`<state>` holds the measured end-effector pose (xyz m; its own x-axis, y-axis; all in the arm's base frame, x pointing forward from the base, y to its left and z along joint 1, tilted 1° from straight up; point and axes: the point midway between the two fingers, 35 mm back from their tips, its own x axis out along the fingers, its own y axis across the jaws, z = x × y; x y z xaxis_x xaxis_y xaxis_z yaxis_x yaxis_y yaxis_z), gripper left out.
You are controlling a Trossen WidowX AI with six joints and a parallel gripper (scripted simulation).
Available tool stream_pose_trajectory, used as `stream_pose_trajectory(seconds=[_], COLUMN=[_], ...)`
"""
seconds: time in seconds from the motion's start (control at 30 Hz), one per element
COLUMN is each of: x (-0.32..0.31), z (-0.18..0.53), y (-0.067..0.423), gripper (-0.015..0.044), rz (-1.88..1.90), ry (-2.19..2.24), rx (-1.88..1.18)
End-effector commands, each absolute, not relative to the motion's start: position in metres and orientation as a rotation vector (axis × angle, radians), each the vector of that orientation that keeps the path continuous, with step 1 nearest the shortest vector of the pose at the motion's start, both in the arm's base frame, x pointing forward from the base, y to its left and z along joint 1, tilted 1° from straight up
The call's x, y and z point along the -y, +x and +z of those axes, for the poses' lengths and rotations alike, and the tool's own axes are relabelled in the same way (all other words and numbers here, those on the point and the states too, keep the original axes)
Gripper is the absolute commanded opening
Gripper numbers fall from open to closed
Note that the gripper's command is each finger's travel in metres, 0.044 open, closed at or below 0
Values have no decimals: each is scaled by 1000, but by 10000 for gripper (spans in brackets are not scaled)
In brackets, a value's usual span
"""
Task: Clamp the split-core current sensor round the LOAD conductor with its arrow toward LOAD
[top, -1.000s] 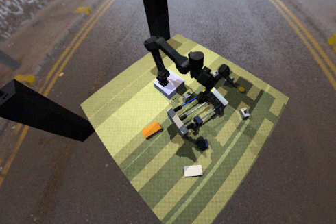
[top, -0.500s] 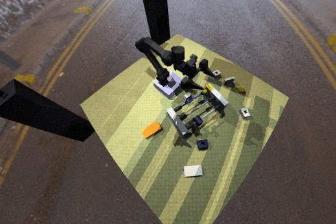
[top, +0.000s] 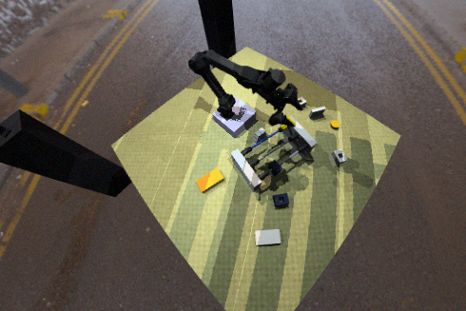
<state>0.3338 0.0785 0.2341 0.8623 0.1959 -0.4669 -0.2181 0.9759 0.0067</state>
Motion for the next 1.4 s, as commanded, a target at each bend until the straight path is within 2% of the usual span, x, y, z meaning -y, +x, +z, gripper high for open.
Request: stream_pose_trajectory(seconds=[0.0,0.17,1.07,1.13,1.37], x=[-128,-146,-147,-137,-42], z=[176,152,151,145,91], y=[304,274,273,272,236], gripper=[440,440,440,440,440], rz=[350,415,417,378,-46], ry=[-181,-294,-297,-271,37], rx=[-893,-1124,-1130,-1164,-1486])
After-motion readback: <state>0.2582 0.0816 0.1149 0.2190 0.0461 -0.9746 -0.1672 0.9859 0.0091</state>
